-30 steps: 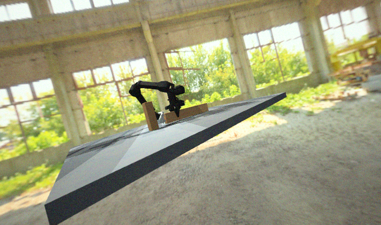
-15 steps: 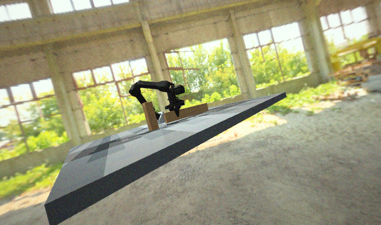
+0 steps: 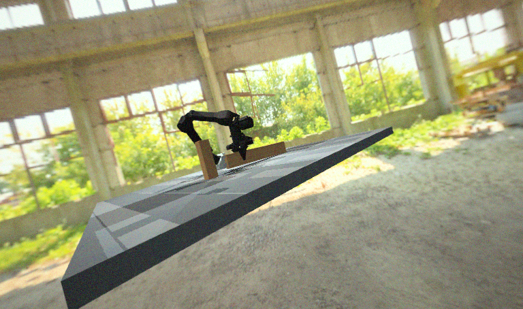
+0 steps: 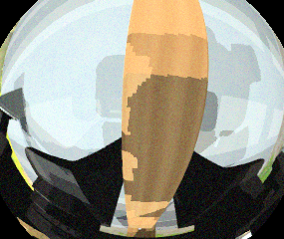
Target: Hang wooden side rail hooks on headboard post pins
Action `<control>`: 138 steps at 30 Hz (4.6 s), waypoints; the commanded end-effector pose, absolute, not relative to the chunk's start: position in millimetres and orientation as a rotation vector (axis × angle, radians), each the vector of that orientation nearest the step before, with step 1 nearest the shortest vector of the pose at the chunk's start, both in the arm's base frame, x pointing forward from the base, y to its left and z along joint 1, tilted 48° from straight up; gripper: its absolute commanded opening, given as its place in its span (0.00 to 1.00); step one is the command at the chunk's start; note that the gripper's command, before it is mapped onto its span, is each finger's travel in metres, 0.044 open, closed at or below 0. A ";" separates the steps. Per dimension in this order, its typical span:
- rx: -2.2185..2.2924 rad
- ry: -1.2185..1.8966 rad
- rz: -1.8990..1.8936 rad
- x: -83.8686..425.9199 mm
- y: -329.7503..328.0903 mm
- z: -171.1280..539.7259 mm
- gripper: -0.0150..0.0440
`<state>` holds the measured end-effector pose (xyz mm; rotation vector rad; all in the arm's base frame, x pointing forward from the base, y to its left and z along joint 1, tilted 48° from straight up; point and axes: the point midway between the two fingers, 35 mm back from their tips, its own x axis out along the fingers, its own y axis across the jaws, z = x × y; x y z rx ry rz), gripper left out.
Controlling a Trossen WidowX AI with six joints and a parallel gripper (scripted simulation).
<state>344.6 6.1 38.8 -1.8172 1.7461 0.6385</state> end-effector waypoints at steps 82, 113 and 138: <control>-1.816 1.722 0.625 353.1 10.3 49.7 0.25; -1.816 1.722 0.624 356.5 8.6 52.9 0.25; -1.816 1.722 0.624 354.5 6.6 54.8 0.25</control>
